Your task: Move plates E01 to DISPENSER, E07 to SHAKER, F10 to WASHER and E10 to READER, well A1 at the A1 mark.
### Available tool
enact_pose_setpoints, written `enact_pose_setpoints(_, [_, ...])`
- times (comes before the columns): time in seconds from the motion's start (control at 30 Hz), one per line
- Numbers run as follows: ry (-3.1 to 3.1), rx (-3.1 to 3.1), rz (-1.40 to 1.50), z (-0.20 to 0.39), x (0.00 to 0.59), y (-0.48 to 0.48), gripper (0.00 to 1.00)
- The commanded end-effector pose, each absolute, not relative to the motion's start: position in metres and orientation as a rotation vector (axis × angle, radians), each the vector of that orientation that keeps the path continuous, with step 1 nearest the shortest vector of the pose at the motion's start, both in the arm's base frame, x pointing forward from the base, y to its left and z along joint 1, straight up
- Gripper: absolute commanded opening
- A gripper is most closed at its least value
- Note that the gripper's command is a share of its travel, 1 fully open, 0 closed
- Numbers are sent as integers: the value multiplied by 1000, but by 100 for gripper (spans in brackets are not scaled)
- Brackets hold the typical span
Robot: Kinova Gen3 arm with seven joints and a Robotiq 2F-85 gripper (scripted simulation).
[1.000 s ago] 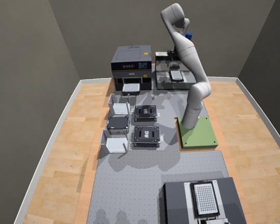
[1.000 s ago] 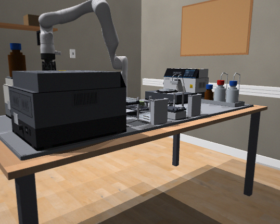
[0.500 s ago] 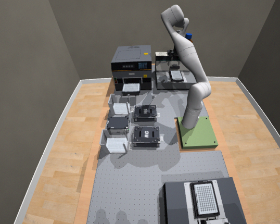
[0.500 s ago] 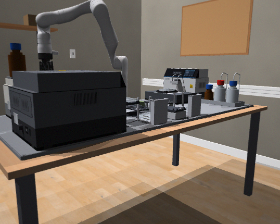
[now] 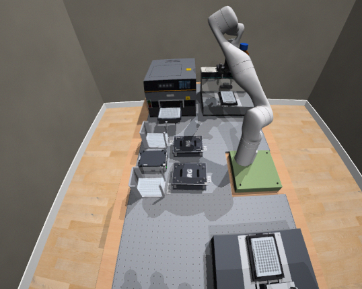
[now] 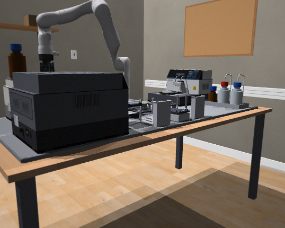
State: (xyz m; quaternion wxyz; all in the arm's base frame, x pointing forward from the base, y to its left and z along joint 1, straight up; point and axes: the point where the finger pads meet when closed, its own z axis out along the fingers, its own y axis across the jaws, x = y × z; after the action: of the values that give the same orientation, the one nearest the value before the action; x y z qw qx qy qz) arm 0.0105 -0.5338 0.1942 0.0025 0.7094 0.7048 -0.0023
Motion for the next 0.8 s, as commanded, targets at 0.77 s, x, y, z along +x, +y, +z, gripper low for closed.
enact_pose_setpoints(0.77, [2210,2224,-9,195,11,-508,100])
